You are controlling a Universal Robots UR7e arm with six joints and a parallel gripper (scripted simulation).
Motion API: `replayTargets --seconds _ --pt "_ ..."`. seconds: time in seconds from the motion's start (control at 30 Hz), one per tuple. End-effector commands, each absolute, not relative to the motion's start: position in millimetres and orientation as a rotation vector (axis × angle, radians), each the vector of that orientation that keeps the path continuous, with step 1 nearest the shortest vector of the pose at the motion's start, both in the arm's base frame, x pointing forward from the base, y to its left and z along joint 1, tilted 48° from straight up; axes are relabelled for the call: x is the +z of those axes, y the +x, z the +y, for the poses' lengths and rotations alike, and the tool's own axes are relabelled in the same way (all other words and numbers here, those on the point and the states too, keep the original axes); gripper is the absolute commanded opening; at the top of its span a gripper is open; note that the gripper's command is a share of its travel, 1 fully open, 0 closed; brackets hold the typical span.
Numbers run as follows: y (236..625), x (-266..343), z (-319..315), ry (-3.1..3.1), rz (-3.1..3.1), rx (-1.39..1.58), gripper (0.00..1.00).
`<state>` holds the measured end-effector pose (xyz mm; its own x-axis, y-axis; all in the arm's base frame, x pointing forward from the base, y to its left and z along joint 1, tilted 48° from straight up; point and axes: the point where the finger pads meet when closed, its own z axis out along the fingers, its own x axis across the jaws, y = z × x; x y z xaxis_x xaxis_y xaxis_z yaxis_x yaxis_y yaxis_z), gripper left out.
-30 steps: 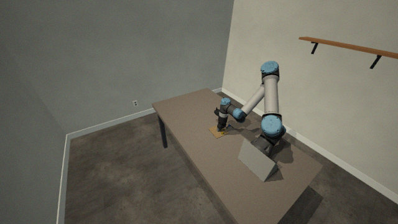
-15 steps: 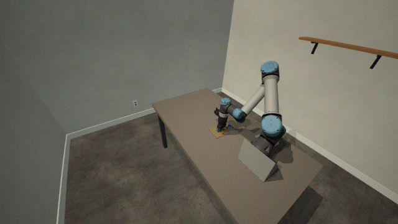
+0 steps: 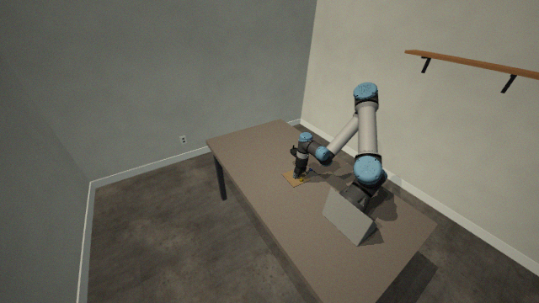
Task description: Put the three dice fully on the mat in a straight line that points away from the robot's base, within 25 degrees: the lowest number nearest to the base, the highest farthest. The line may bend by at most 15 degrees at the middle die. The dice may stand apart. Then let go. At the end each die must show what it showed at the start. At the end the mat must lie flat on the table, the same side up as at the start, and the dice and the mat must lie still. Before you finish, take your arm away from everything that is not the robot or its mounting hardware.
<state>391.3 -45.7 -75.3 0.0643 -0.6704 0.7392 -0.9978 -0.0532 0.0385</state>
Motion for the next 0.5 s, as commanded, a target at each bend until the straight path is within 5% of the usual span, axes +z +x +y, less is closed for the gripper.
replayTargets --seconds 0.0,0.47 --pt "391.6 -72.7 -42.9 1.784 -1.663 0.752 0.64" --pt "391.1 -49.8 -17.7 1.784 -1.663 0.752 0.64"
